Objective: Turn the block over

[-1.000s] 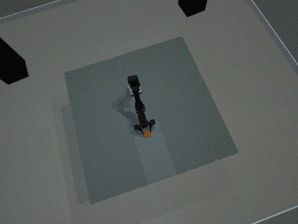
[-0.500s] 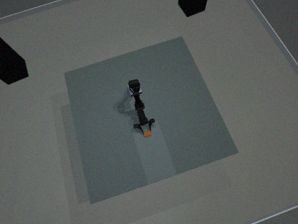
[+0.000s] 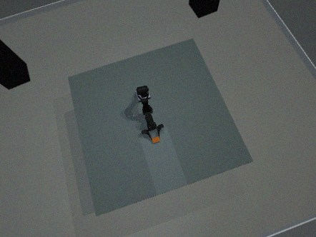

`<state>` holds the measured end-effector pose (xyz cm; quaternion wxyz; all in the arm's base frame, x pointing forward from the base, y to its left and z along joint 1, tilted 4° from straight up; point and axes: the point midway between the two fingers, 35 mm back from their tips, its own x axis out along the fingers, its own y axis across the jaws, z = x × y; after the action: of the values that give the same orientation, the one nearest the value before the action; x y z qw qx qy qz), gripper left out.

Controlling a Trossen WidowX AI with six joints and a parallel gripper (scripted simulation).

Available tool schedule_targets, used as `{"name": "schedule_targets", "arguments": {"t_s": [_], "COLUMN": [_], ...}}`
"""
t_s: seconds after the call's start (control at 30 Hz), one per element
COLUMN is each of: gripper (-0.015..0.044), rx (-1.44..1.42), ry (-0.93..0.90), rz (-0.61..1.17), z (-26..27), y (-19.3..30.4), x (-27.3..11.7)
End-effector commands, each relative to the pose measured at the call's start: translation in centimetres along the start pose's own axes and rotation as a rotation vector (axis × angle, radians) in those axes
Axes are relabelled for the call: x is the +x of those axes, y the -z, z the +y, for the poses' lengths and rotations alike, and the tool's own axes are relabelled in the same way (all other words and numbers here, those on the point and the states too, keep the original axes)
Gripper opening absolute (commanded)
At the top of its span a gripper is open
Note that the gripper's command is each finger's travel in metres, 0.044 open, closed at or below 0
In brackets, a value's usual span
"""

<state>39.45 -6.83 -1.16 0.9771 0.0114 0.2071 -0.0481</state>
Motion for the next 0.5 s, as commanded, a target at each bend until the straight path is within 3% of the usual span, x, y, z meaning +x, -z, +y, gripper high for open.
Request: {"name": "schedule_targets", "arguments": {"t_s": [0.0, 0.2, 0.47], "gripper": [0.0, 0.0, 0.021], "rx": [0.007, 0.007, 0.007], "ry": [-0.003, -0.003, -0.003], "rz": [0.002, 0.002, 0.002], "z": [0.06, 0.06, 0.06], "y": [0.14, 0.14, 0.14], "x": [-0.14, -0.14, -0.14]}}
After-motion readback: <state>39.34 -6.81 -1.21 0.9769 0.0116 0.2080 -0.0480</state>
